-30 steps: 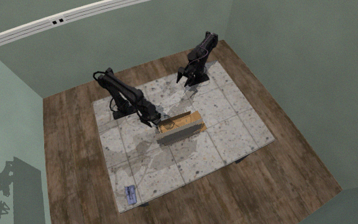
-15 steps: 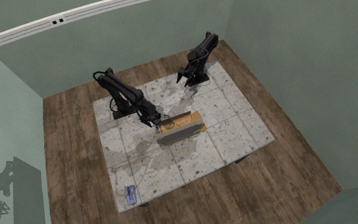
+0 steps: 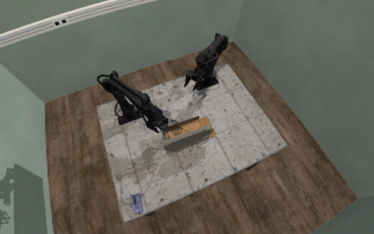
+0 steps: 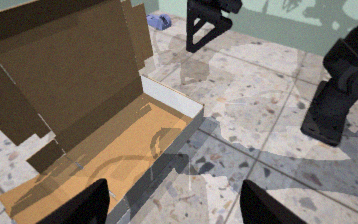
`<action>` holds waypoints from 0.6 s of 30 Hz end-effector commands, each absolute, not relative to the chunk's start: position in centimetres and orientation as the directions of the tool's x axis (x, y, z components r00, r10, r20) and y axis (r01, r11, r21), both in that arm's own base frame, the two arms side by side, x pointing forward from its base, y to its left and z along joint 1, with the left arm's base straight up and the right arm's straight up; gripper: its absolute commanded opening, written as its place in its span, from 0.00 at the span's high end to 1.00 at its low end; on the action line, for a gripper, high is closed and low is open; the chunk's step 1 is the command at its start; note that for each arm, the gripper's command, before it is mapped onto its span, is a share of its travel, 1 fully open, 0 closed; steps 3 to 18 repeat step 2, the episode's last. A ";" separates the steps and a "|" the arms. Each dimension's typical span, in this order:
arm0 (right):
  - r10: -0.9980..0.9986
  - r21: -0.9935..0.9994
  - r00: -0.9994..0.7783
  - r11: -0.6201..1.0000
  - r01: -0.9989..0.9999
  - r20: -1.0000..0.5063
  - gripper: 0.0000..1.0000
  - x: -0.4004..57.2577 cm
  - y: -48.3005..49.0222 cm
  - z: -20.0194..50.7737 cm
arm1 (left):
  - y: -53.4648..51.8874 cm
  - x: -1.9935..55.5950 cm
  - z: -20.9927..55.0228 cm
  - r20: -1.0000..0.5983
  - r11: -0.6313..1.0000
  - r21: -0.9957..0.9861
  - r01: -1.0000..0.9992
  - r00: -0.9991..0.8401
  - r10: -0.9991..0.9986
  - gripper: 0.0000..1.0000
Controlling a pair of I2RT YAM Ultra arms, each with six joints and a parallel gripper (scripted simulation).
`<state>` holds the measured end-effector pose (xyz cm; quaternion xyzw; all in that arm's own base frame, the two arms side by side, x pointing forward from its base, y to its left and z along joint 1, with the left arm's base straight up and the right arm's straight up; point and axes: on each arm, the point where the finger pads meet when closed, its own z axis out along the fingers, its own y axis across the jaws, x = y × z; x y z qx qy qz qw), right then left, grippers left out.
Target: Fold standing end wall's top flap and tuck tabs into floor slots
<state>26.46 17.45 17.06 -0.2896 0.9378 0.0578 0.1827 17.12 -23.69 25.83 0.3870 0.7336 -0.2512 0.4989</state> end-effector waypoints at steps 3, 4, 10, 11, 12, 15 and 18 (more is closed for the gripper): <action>-0.518 0.004 -0.742 0.819 -0.574 -0.427 0.35 26.7 17.7 19.2 | -23.7 17.0 26.6 -0.938 0.578 0.014 0.816 -0.190 0.291 0.35; -0.518 0.004 -0.742 0.819 -0.574 -0.427 0.35 26.7 17.7 19.2 | -23.7 17.0 26.6 -0.938 0.578 0.014 0.816 -0.190 0.291 0.35; -0.518 0.004 -0.742 0.819 -0.574 -0.427 0.35 26.7 17.7 19.2 | -23.7 17.0 26.6 -0.938 0.578 0.014 0.816 -0.190 0.291 0.35; -0.518 0.004 -0.742 0.819 -0.574 -0.427 0.35 26.7 17.7 19.2 | -23.7 17.0 26.6 -0.938 0.578 0.014 0.816 -0.190 0.291 0.35; -0.518 0.004 -0.742 0.819 -0.574 -0.427 0.35 26.7 17.7 19.2 | -23.7 17.0 26.6 -0.938 0.578 0.014 0.816 -0.190 0.291 0.35; -0.518 0.004 -0.742 0.819 -0.574 -0.427 0.35 26.7 17.7 19.2 | -23.7 17.0 26.6 -0.938 0.578 0.014 0.816 -0.190 0.291 0.35; -0.518 0.004 -0.742 0.819 -0.574 -0.427 0.35 26.7 17.7 19.2 | -23.7 17.0 26.6 -0.938 0.578 0.014 0.816 -0.190 0.291 0.35</action>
